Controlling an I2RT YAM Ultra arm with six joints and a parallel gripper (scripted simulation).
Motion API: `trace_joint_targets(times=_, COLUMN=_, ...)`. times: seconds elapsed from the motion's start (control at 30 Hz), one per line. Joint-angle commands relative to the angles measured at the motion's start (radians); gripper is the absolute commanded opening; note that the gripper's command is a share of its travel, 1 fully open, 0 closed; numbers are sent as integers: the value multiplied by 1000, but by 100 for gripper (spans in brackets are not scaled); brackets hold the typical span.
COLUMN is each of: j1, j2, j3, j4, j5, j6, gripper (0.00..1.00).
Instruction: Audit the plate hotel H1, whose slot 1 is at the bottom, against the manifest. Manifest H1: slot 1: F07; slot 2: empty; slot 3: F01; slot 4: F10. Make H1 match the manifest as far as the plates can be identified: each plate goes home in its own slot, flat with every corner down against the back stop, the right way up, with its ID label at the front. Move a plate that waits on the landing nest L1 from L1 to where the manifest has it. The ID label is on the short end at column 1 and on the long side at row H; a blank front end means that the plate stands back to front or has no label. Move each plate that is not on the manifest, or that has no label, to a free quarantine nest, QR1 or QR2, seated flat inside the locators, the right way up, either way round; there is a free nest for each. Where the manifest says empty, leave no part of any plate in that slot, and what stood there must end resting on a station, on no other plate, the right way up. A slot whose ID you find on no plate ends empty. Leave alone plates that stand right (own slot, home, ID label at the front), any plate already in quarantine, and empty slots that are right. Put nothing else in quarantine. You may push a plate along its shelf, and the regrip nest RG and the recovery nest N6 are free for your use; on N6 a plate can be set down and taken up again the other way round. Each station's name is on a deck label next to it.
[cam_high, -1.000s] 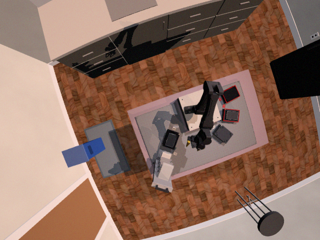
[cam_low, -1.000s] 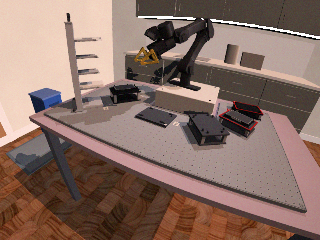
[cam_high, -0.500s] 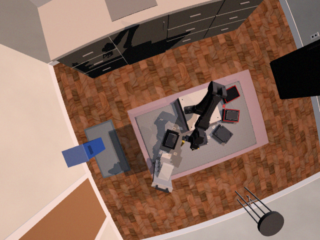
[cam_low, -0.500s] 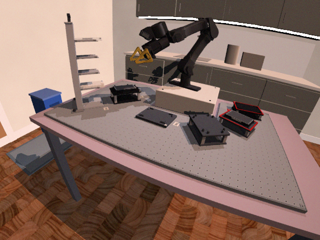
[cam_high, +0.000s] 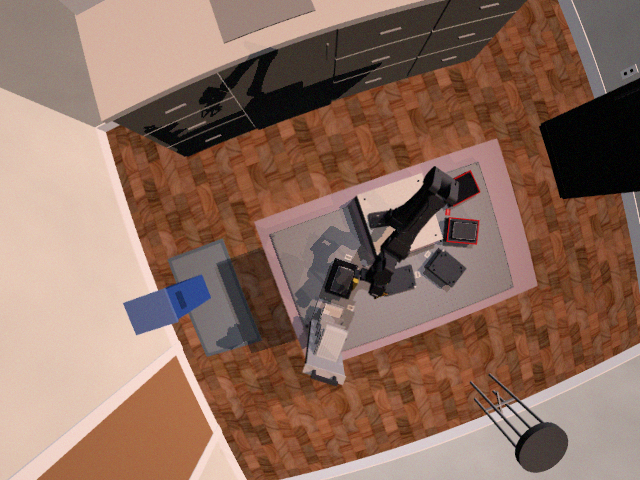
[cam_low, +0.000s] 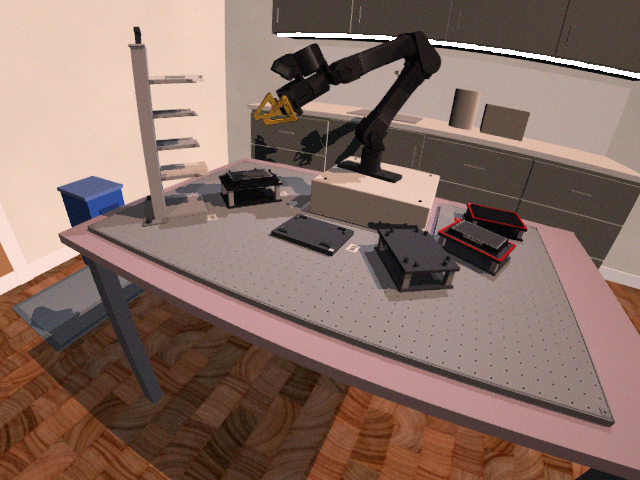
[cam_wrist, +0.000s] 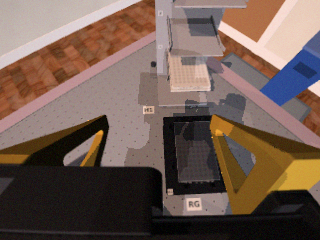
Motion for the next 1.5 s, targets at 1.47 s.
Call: trace_joint_targets(times=1.47, j1=-352, j2=323, j3=-113, j4=385, j5=-326, j6=-220, gripper=100)
